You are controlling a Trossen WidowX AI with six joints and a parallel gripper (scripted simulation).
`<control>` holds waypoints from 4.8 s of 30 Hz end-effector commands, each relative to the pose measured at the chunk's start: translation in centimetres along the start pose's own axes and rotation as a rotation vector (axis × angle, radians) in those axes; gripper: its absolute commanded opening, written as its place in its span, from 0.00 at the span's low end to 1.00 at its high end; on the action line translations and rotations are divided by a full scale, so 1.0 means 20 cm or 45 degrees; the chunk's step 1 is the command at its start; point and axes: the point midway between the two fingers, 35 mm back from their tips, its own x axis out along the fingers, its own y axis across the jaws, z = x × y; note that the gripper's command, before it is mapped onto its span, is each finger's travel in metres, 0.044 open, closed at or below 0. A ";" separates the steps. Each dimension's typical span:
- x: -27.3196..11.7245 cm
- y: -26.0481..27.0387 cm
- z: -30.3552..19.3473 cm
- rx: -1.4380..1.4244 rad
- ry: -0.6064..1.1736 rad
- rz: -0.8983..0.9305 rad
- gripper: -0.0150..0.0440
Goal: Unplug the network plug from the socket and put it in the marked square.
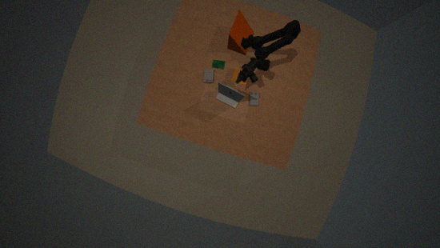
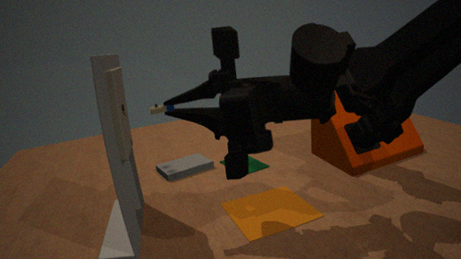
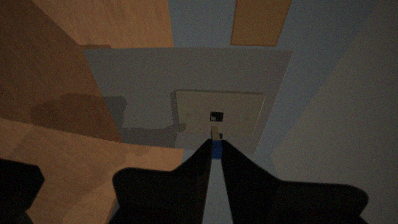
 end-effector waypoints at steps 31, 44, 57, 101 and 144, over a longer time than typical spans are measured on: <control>-0.07 0.00 -0.01 0.003 0.004 0.000 0.25; -0.08 -0.09 -0.03 -0.002 0.004 0.003 0.25; -0.14 -0.26 -0.07 -0.002 0.007 0.002 0.25; -0.36 0.29 -0.29 -0.500 -0.346 1.072 0.25; -0.51 0.44 -0.21 -0.398 -0.735 1.194 0.25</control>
